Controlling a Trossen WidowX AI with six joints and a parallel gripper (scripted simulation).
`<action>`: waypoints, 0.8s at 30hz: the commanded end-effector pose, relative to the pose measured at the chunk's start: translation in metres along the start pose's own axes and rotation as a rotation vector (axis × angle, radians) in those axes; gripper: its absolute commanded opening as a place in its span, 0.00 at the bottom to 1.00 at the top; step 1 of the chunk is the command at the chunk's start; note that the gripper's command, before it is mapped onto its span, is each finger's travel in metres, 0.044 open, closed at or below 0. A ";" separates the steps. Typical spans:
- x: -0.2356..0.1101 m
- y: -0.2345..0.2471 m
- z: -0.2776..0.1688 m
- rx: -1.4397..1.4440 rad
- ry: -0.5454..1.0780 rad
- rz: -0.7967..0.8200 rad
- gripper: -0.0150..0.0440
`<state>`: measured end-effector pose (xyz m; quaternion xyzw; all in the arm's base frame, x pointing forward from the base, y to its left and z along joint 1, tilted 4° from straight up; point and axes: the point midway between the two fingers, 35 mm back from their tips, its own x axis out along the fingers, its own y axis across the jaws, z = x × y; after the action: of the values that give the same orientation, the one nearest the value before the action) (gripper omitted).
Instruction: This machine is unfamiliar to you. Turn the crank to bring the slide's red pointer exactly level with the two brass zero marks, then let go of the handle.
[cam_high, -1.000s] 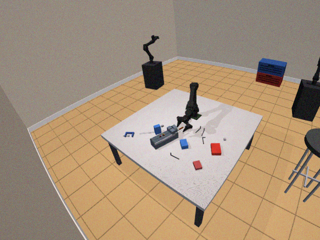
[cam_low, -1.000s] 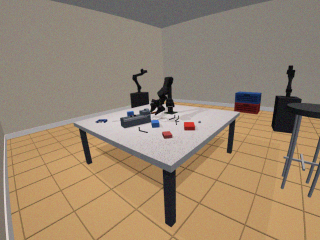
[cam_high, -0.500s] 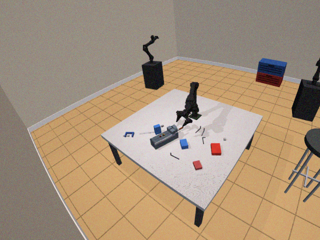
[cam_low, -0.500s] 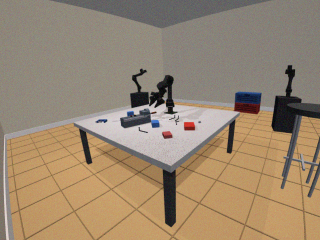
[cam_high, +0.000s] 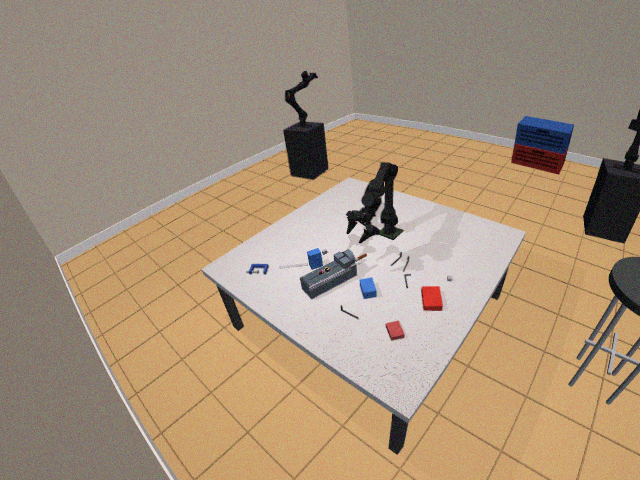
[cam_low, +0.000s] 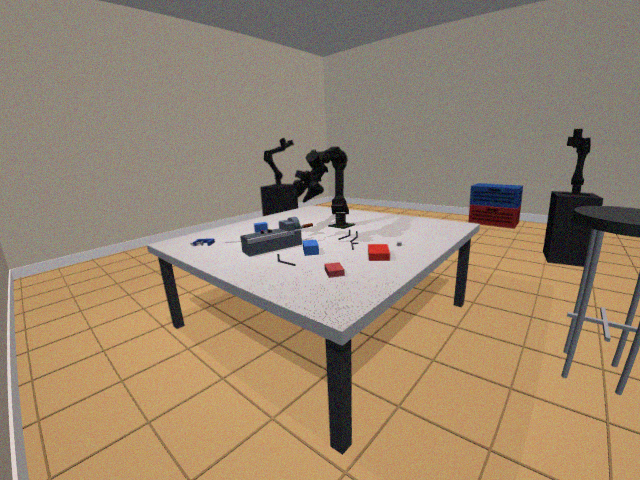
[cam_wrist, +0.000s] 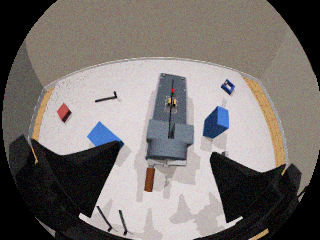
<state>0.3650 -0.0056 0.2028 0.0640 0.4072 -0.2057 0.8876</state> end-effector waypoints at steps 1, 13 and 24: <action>0.014 -0.006 0.013 -0.010 0.036 0.009 1.00; 0.056 -0.036 0.065 -0.033 0.113 0.128 1.00; 0.089 -0.040 0.047 -0.036 0.119 0.146 1.00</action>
<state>0.4345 -0.0828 0.1924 0.0897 0.4447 -0.1314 0.8814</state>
